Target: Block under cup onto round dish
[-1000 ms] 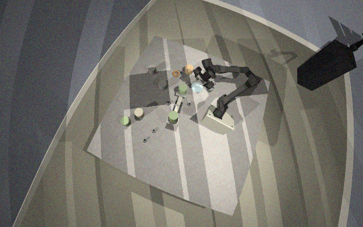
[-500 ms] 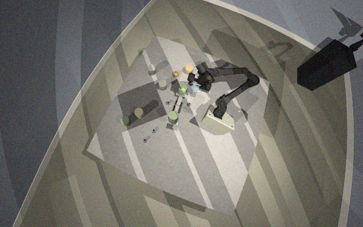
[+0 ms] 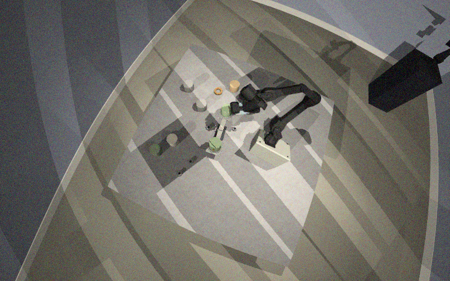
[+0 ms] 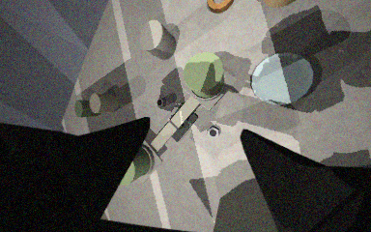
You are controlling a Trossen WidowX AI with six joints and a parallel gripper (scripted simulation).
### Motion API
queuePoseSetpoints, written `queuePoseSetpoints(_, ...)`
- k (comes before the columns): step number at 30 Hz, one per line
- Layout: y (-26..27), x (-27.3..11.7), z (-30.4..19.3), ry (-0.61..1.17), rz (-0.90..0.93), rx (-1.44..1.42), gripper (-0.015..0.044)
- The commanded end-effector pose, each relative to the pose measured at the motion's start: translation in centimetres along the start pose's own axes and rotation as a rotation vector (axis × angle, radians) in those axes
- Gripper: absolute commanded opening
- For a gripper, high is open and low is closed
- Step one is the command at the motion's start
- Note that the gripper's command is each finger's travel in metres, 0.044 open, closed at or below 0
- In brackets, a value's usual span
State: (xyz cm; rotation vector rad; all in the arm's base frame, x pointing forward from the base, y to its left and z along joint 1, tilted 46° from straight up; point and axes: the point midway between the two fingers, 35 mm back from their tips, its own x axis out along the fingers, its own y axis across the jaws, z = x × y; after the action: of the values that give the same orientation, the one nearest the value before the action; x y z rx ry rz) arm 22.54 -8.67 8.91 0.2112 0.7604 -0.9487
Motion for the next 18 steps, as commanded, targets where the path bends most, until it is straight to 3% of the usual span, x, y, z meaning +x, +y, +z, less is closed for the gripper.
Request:
queuePoseSetpoints(1, 0.8, -0.7, -1.5, -0.011, 0.02, -0.156, 0.044)
queuePoseSetpoints(18, 3.2, -3.8, -6.2, -0.126, 0.123, -0.715, 0.044)
